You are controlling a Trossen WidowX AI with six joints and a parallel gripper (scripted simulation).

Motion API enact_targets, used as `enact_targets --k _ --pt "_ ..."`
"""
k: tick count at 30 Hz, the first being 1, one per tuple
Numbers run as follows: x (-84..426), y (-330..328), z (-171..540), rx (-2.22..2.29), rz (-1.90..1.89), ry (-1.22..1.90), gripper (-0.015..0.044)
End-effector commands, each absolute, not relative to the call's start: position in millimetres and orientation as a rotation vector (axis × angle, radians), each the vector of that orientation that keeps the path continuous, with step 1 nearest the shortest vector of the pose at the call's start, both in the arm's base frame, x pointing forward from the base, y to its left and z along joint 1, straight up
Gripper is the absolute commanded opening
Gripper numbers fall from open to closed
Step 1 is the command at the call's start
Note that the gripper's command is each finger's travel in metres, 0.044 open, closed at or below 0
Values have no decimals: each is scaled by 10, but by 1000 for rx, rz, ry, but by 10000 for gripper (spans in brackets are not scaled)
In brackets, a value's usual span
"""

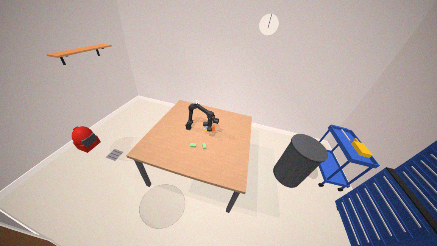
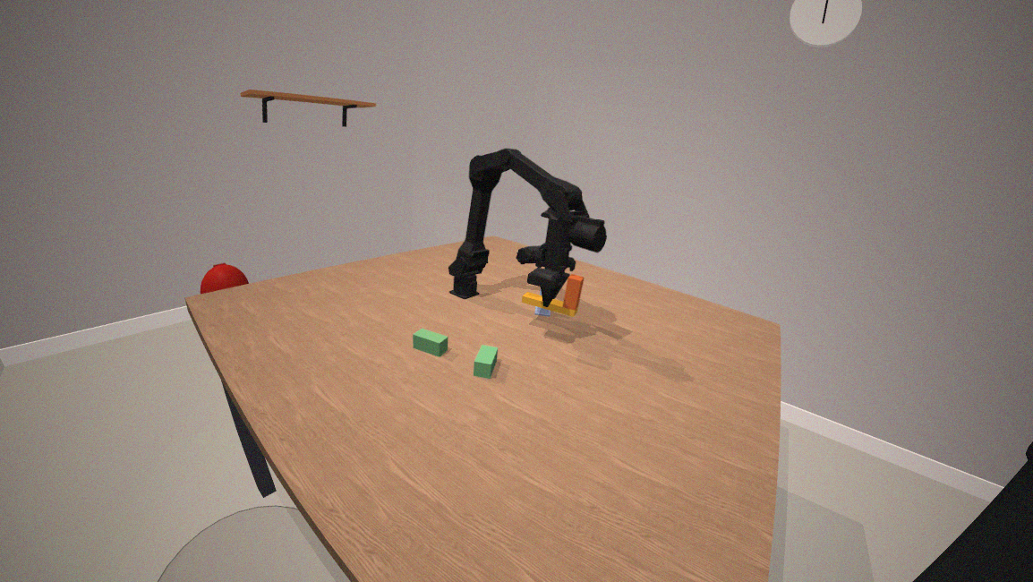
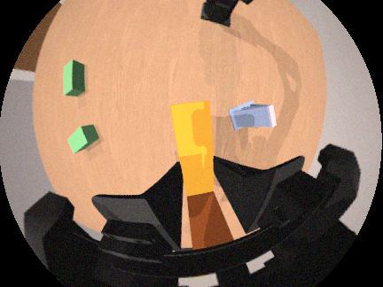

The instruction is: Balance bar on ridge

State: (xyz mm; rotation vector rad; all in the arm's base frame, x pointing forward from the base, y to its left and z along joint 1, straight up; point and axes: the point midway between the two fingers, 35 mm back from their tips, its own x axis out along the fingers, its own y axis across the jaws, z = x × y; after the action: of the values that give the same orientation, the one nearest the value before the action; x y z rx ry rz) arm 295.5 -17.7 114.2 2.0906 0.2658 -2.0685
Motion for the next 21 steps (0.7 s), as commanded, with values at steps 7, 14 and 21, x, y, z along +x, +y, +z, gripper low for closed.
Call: enact_targets --k 7,14,21 --pt "2935 -169 1445 2107 -2057 264 0" --pt "2898 -166 1625 2107 -2058 264 0" --pt "2874 -141 1665 2049 -2001 359 0"
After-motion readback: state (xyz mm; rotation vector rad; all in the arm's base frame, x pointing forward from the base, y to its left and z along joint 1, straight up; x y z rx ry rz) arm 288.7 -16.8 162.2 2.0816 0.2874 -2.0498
